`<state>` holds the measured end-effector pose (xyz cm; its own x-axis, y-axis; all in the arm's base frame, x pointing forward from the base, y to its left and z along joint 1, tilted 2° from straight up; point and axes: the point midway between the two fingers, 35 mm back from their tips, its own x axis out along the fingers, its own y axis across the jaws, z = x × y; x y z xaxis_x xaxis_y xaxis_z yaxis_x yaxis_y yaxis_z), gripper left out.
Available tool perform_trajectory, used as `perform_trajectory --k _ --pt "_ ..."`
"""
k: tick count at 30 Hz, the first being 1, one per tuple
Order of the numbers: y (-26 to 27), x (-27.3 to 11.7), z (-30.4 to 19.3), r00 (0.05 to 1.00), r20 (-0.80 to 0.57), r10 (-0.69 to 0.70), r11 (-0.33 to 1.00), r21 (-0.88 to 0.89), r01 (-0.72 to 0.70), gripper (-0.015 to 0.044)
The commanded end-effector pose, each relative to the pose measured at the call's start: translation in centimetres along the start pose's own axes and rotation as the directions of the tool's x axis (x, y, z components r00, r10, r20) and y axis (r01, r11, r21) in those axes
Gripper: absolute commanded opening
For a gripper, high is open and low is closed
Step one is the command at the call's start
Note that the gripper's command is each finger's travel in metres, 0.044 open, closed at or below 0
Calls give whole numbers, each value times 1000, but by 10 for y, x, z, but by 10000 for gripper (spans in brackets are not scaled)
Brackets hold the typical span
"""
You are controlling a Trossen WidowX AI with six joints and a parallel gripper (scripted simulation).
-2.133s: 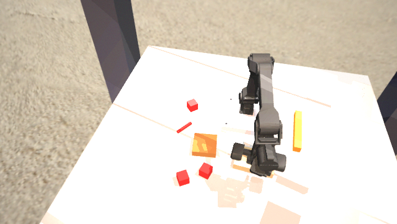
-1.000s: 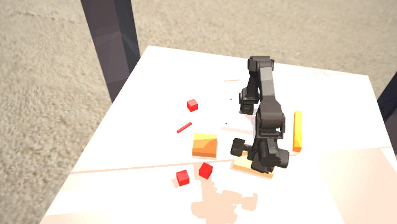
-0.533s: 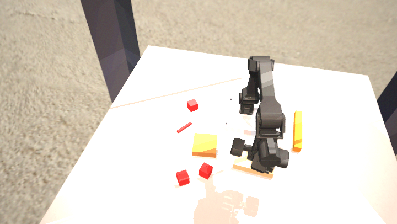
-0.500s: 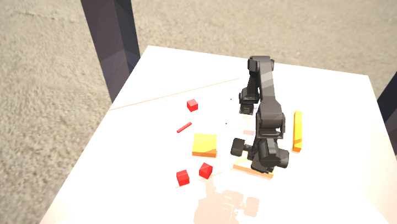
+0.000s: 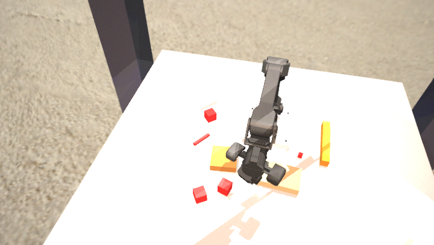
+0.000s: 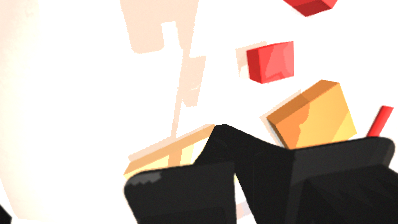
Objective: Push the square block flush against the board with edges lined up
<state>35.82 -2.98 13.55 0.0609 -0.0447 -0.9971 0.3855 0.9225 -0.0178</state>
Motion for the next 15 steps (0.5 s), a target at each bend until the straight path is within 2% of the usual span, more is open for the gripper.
perform_trajectory --k 1,8,15 --pt "-27 7 1 1000 -9 2 994 109 -1 0" --pt "-88 20 0 1000 -10 -2 939 343 5 0" --pt "-147 31 -12 1000 -10 -6 831 556 11 0"
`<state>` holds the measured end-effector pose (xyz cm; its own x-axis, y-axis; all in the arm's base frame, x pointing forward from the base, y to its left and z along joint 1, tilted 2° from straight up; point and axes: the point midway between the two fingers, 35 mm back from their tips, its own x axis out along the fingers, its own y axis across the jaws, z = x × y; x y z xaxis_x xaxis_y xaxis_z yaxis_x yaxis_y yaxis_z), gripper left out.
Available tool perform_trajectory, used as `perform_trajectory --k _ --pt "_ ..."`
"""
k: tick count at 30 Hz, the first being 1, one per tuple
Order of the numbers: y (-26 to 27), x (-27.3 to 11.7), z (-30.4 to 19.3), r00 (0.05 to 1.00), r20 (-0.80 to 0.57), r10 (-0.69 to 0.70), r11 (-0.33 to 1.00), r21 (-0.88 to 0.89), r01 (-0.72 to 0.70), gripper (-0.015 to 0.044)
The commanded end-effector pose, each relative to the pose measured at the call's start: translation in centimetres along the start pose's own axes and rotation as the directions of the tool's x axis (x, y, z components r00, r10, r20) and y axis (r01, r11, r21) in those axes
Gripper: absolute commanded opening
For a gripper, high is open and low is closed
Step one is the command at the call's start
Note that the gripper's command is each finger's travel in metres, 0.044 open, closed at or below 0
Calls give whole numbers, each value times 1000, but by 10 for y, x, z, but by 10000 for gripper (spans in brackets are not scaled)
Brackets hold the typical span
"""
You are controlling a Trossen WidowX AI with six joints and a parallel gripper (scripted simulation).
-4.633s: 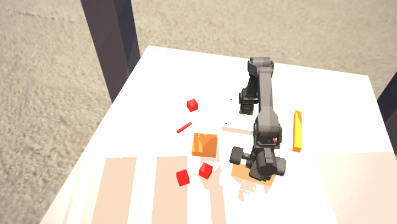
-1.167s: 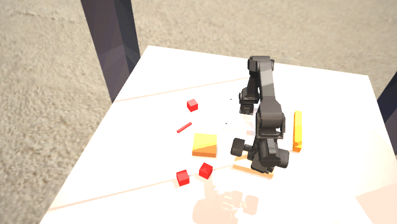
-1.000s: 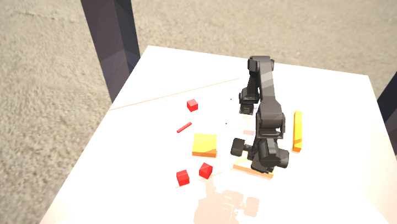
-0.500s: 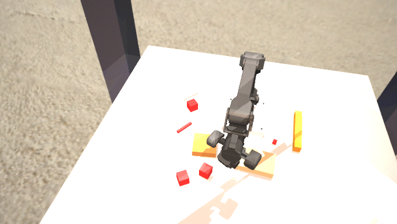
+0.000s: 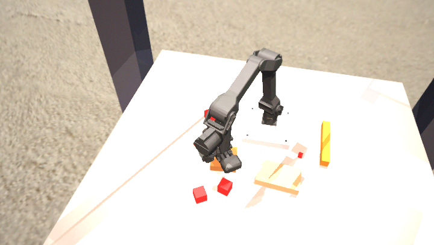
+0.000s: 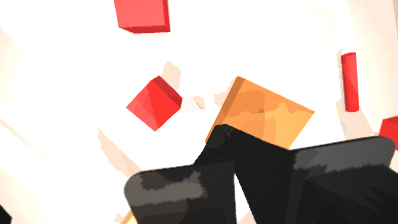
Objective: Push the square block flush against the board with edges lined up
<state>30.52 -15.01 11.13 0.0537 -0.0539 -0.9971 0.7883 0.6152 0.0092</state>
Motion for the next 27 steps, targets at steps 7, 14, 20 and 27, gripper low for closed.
perform_trajectory --k 7,14,20,27 --pt "-76 17 9 1000 -6 -4 950 312 5 0" --pt "-127 27 5 1000 -3 -8 861 508 9 0" --pt "-129 71 5 1000 -4 -8 858 513 9 0" --pt "-128 83 4 1000 -4 -9 858 513 9 0"
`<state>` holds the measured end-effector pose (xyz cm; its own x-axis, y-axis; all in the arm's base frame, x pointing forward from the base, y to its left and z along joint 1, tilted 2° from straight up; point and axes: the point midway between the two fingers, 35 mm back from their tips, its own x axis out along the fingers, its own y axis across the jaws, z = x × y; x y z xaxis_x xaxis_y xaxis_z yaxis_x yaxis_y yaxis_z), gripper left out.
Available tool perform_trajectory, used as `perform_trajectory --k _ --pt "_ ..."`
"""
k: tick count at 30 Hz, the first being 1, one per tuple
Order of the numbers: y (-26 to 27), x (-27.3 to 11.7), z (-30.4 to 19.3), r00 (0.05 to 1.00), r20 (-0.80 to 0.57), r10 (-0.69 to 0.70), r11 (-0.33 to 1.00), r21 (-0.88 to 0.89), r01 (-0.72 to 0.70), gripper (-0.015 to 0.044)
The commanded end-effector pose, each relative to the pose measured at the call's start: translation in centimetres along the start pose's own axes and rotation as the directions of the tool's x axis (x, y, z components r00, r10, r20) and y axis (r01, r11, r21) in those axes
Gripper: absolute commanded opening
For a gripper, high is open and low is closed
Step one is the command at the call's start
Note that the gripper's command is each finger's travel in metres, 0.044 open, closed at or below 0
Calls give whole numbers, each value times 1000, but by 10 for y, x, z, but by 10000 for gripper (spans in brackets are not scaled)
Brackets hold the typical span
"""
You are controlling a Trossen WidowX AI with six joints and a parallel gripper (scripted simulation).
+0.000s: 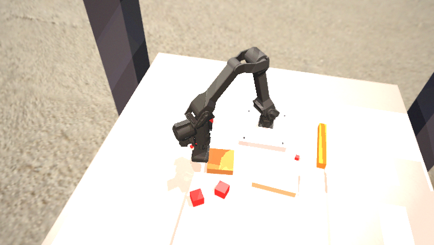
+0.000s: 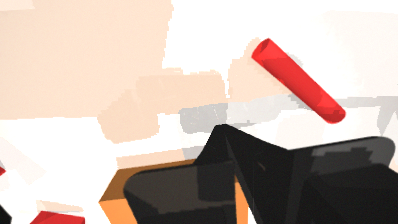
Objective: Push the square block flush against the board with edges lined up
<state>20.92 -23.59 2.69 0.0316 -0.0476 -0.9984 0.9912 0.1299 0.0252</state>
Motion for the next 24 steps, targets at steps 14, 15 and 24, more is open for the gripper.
perform_trajectory --k 14,15,24 --pt "3 -1 -14 1000 9 12 1000 7 -12 0" --pt "4 -1 -15 1000 9 12 1000 7 -12 0" --pt "5 -2 -26 1000 8 12 1000 7 -12 0"
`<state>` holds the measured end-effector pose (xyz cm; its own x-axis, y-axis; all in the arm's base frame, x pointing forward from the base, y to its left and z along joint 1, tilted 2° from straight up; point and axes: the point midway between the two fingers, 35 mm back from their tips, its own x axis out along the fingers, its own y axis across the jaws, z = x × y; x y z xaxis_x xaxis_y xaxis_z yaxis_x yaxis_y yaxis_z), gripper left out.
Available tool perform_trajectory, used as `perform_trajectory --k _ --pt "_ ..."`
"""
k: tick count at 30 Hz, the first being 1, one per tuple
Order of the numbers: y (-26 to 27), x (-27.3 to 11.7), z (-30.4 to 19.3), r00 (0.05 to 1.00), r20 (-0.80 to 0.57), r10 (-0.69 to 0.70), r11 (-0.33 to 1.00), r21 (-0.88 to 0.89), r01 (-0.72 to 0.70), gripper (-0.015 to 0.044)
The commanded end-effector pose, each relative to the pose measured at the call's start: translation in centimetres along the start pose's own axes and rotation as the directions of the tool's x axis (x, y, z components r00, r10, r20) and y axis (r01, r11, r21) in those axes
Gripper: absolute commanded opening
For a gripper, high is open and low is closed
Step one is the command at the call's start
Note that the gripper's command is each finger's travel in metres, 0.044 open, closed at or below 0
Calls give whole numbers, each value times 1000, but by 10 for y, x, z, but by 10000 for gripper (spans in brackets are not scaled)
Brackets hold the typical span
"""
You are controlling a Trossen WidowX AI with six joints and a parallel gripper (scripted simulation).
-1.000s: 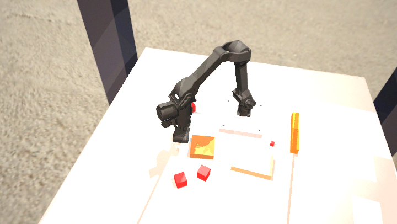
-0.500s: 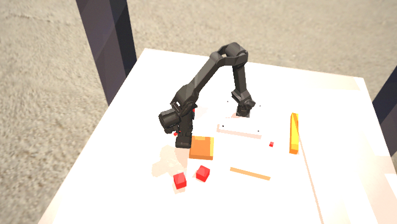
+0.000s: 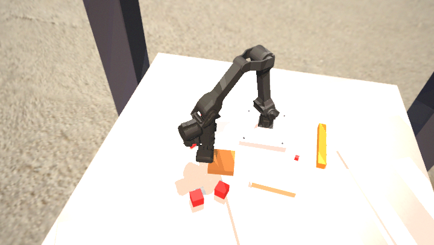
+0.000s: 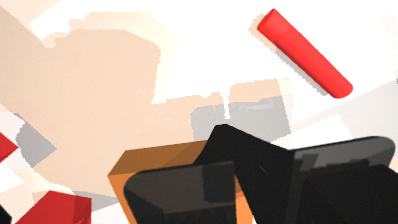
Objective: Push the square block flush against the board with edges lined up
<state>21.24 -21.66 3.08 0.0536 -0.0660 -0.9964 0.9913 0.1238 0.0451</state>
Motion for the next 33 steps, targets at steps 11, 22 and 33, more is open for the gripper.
perform_trajectory --k 11,22,33 --pt "0 3 -21 1000 -15 -7 1000 0 7 0" --pt "2 3 -34 1000 -16 -7 1000 0 7 0" --pt "4 2 -47 1000 -17 -7 1000 0 7 0"
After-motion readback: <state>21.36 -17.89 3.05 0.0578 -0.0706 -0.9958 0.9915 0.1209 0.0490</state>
